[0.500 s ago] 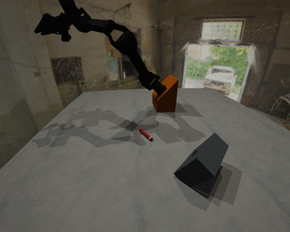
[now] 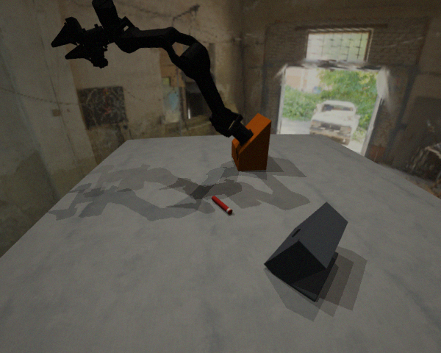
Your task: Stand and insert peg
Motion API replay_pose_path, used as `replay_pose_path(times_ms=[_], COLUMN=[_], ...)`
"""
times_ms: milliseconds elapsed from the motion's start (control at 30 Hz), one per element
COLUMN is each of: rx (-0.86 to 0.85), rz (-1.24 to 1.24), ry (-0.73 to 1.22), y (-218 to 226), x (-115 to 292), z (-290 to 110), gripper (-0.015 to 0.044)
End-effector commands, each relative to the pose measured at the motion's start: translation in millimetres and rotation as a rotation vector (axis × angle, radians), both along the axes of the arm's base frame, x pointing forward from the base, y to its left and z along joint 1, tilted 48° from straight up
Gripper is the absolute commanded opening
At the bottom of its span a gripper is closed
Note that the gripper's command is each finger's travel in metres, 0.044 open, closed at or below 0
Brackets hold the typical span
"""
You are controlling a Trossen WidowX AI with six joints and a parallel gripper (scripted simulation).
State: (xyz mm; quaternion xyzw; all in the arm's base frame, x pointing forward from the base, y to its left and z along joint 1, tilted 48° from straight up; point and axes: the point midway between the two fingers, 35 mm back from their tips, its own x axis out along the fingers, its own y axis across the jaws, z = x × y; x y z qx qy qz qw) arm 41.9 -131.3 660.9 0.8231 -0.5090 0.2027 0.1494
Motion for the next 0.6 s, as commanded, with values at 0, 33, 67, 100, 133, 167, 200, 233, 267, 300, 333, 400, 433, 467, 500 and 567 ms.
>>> replay_pose_path(times_ms=[0,33,67,100,133,167,200,233,267,300,333,400,433,467,500,567], rx=[0.036,0.044,0.052,0.061,0.07,0.08,0.09,0.101,0.112,0.123,0.135,0.16,0.173,0.186,0.201,0.231], rz=[0.068,0.086,0.104,0.122,0.139,0.157,0.175,0.192,0.209,0.226,0.243,0.276,0.292,0.307,0.323,0.354], ry=[-0.125,-0.153,-0.18,-0.207,-0.234,-0.262,-0.29,-0.318,-0.345,-0.372,-0.399,-0.453,-0.48,-0.506,-0.534,-0.588], y=[-14,-17,-20,-22,-25,-28,-32,-35,-38,-42,-46,-53,-57,-61,-65,-74], x=[-16,-19,-21,-23,-24,-26,-28,-30,-31,-33,-34,-36,-37,-38,-39,-40], z=[-1,-2,-2,-2,-3,-3,-4,-5,-6,-7,-8,-10,-12,-13,-15,-19], gripper=[0.044,0.044,0.044,0.044,0.044,0.044,0.044,0.044,0.044,0.044,0.044,0.044,0.044,0.044,0.044,0.044])
